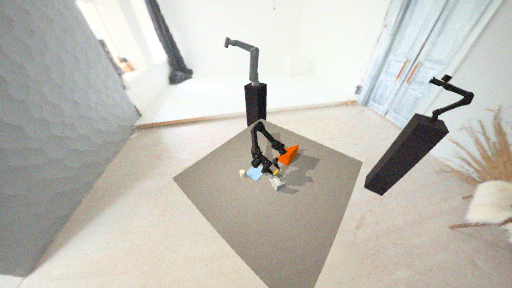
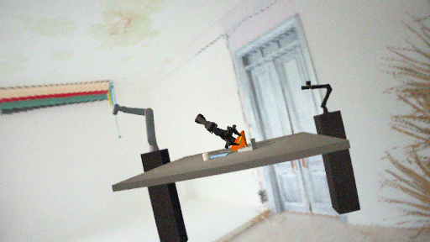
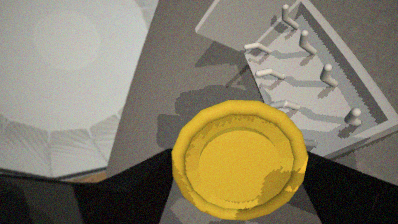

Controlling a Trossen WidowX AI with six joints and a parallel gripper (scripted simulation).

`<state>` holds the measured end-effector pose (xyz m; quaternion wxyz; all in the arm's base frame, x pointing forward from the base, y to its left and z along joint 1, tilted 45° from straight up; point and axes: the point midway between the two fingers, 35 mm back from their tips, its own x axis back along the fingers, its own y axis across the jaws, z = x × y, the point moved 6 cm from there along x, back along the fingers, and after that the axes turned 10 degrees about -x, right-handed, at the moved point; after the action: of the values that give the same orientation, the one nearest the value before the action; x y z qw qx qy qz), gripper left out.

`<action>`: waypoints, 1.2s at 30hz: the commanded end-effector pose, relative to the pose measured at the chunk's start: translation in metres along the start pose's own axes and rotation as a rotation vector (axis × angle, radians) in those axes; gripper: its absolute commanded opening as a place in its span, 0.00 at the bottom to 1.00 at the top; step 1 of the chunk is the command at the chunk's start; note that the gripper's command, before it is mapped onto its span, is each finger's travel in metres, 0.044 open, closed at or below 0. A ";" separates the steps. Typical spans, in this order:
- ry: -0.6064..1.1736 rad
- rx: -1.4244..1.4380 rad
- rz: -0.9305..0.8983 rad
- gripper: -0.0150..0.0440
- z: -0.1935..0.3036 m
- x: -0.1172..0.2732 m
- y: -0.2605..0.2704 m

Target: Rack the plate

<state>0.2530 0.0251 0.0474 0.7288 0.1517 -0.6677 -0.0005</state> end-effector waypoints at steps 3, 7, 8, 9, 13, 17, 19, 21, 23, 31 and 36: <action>-0.098 0.142 -0.070 0.25 0.005 -0.002 -0.010; -0.163 0.227 -0.098 0.25 0.009 -0.003 -0.016; -0.180 0.249 -0.104 0.25 0.010 -0.003 -0.018; -0.198 0.271 -0.108 0.25 0.011 -0.003 -0.019; -0.269 0.359 -0.121 0.25 0.015 -0.003 -0.025; -0.344 0.447 -0.124 0.25 0.019 -0.004 -0.030; -0.382 0.492 -0.121 0.25 0.022 -0.003 -0.033; -0.421 0.537 -0.116 0.25 0.024 -0.003 -0.036; -0.459 0.582 -0.107 0.25 0.026 -0.003 -0.038; -0.613 0.763 -0.046 0.25 0.037 -0.002 -0.047; -0.706 0.876 0.015 0.25 0.044 -0.001 -0.051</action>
<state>0.2251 -0.0298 0.0371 0.3768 0.4172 -0.8033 0.1966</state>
